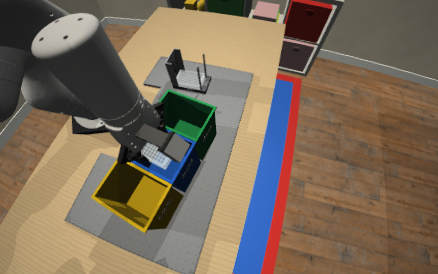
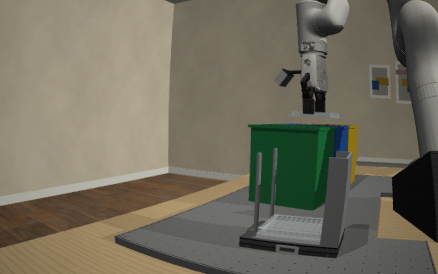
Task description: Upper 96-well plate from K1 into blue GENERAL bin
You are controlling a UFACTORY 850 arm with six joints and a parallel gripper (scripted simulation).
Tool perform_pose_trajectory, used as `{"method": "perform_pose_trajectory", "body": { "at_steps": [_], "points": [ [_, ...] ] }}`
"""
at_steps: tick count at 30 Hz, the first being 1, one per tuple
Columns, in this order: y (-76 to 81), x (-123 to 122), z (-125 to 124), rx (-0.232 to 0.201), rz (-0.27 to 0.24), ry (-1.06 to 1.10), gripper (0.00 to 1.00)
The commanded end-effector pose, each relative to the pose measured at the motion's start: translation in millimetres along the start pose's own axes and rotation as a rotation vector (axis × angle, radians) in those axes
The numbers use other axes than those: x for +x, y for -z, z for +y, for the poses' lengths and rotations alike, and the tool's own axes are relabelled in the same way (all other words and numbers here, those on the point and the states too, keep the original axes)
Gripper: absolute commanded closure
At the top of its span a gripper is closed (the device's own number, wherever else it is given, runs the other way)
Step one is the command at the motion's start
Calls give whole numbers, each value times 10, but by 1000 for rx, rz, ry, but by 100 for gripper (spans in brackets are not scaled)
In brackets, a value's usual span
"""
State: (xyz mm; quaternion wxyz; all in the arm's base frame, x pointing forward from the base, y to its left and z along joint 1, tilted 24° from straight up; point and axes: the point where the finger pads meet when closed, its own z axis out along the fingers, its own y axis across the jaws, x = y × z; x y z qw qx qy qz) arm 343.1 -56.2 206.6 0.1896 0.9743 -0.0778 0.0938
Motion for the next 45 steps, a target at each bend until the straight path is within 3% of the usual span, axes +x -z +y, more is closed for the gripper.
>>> {"method": "perform_pose_trajectory", "body": {
  "at_steps": [1, 45],
  "points": [
    [-4, 6, -1, 0, 1, 0, 100],
    [-68, 6, -1, 0, 1, 0, 100]
  ]
}}
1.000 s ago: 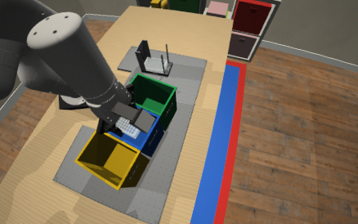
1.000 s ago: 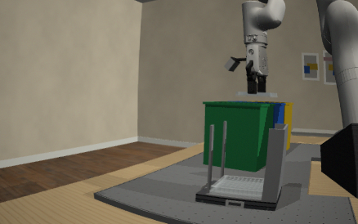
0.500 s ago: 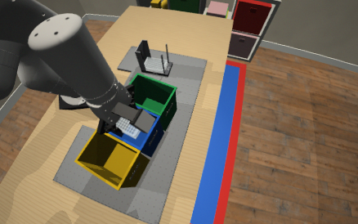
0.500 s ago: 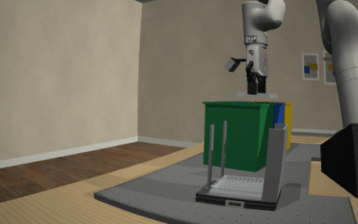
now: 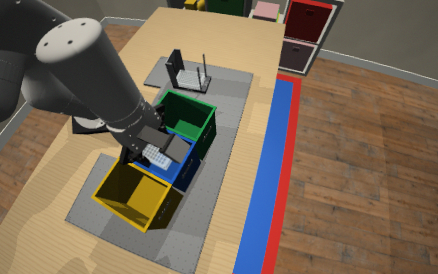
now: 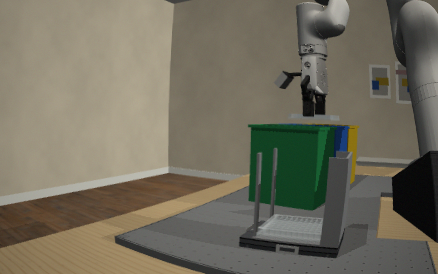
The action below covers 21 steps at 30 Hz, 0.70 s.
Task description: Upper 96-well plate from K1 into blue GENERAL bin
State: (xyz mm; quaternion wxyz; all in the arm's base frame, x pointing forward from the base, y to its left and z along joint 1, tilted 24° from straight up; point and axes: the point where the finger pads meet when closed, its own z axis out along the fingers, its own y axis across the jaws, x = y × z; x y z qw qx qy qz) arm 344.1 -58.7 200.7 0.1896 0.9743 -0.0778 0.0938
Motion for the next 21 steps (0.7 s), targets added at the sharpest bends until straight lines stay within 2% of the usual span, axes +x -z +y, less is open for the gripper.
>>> {"method": "perform_pose_trajectory", "body": {
  "at_steps": [1, 17, 18, 21],
  "points": [
    [-5, 6, -1, 0, 1, 0, 100],
    [-26, 6, -1, 0, 1, 0, 100],
    [-33, 6, -1, 0, 1, 0, 0],
    [-32, 6, -1, 0, 1, 0, 0]
  ]
}}
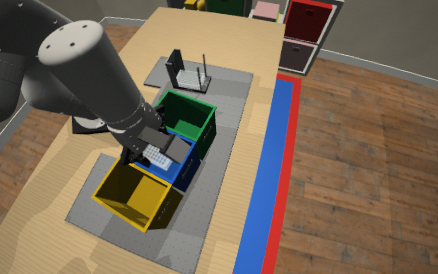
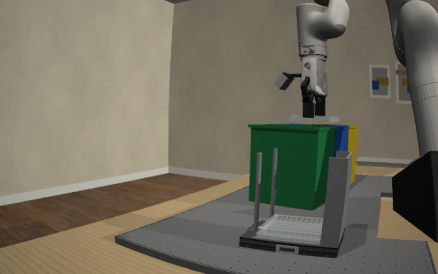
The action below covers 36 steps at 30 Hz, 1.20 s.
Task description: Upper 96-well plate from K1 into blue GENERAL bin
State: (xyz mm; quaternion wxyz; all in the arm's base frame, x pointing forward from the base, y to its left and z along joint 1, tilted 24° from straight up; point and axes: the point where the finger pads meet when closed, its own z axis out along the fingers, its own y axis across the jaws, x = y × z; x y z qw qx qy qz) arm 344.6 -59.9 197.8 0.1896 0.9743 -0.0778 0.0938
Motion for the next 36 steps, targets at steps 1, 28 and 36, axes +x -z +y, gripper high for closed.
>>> {"method": "perform_pose_trajectory", "body": {
  "at_steps": [1, 28, 36],
  "points": [
    [0, 6, -1, 0, 1, 0, 0],
    [0, 7, -1, 0, 1, 0, 0],
    [133, 6, -1, 0, 1, 0, 0]
  ]
}}
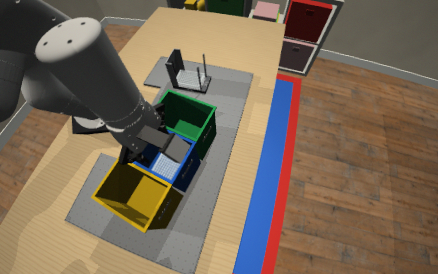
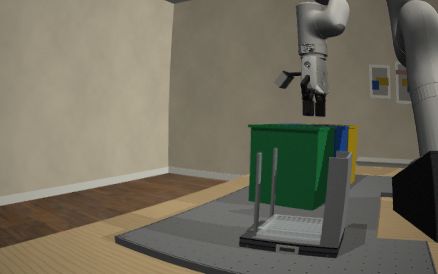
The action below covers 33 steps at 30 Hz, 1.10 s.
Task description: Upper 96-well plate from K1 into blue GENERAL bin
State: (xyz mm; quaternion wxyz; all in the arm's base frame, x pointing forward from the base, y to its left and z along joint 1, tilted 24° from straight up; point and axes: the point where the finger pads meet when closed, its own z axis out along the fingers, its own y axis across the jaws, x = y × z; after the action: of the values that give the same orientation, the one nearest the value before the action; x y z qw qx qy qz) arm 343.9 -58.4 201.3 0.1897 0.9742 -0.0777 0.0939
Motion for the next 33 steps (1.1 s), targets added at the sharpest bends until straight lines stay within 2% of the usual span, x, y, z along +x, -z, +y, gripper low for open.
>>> {"method": "perform_pose_trajectory", "body": {
  "at_steps": [1, 4, 12, 33],
  "points": [
    [120, 7, -1, 1, 1, -1, 0],
    [147, 7, -1, 1, 1, -1, 0],
    [360, 7, -1, 1, 1, -1, 0],
    [361, 7, -1, 1, 1, -1, 0]
  ]
}}
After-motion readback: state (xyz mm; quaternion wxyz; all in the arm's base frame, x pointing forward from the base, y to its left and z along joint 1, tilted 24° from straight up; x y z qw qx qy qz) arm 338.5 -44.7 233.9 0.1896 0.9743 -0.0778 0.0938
